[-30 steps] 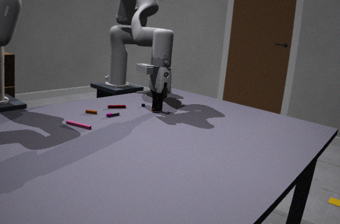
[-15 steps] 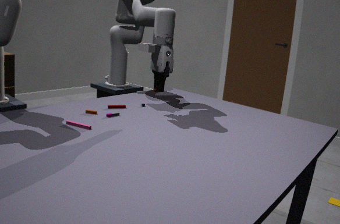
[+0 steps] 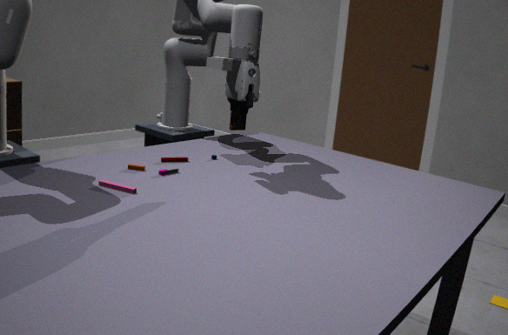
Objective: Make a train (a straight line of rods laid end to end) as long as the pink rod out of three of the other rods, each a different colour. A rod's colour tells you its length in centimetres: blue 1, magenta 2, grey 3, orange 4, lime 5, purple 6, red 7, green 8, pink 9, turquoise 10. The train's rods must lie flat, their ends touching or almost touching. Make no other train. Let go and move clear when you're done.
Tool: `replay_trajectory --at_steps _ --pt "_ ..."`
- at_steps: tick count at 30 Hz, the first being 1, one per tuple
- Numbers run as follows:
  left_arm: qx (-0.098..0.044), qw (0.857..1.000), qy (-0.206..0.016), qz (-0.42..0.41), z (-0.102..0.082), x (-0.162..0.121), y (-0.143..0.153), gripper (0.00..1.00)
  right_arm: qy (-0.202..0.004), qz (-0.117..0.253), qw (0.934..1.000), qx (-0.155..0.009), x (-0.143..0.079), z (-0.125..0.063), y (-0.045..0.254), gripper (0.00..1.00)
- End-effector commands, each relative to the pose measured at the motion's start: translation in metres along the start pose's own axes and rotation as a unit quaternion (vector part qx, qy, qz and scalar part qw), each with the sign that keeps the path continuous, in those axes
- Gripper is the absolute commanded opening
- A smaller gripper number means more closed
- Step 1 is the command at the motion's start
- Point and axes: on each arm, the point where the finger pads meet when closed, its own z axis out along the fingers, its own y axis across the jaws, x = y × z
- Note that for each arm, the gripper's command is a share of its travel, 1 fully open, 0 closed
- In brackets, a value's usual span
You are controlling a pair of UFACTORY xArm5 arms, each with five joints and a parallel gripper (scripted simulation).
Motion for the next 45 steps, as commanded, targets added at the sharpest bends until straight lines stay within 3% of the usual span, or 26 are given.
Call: replay_trajectory --at_steps 1,11,13,16,34,45 --pt "0.003 1.0 0.0 -0.025 -0.003 0.023 -0.004 0.06 0.002 0.0 1.0 0.0 0.001 -0.002 0.0 1.0" --pt "0.003 0.993 0.001 -0.122 -0.003 0.112 -0.004 0.06 0.002 0.0 1.0 0.0 0.001 -0.002 0.0 1.0" --pt "0.003 0.993 0.001 -0.122 -0.003 0.112 -0.004 0.06 0.002 0.0 1.0 0.0 0.001 -0.002 0.0 1.0" --pt "0.003 0.989 0.001 -0.148 -0.003 0.137 -0.001 0.06 0.002 0.0 1.0 0.0 0.001 -0.002 0.0 1.0" --pt "0.003 0.989 0.001 -0.149 -0.001 0.138 -0.001 0.06 0.002 0.0 1.0 0.0 0.001 -0.002 0.0 1.0" --pt "0.003 0.989 0.001 -0.149 0.031 0.138 -0.002 0.06 0.002 0.0 1.0 0.0 0.001 -0.002 0.0 1.0"
